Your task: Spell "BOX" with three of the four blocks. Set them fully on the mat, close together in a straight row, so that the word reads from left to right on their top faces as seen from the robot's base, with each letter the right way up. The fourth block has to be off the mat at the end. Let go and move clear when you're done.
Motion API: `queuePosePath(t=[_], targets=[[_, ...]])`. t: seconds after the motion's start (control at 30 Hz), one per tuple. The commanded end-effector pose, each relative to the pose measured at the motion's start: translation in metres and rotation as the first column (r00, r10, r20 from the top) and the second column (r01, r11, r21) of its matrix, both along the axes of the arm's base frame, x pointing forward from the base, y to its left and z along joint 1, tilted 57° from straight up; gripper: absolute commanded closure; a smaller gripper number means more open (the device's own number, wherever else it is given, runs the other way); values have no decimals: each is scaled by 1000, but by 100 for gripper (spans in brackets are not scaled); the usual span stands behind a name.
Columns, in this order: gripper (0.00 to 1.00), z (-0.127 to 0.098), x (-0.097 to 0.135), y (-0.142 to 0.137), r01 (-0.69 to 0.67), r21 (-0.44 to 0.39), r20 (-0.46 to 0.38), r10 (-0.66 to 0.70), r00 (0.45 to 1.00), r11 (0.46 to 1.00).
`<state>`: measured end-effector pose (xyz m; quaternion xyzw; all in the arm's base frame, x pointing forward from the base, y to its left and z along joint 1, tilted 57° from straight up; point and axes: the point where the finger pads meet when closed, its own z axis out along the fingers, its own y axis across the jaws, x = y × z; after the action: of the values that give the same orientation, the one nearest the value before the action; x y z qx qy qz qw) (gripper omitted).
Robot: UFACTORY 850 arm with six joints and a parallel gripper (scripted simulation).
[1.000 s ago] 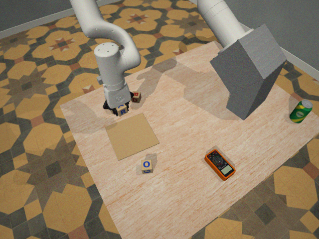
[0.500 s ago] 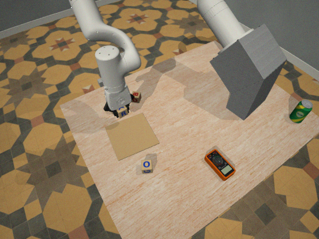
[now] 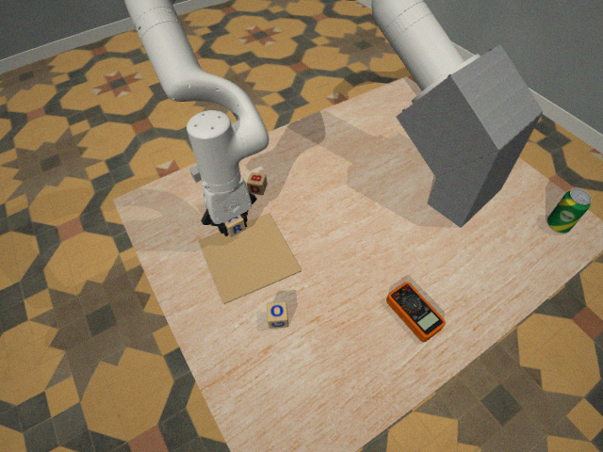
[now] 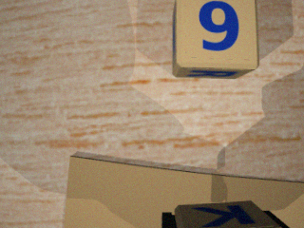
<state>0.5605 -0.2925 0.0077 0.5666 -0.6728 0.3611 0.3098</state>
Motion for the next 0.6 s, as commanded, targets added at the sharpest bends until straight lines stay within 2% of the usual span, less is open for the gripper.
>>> queuePosePath(t=[0.0, 0.57], targets=[[56, -11, 1, -16, -1, 0, 1, 1, 1000, 1000], [56, -15, 1, -23, -1, 0, 1, 1, 1000, 1000]])
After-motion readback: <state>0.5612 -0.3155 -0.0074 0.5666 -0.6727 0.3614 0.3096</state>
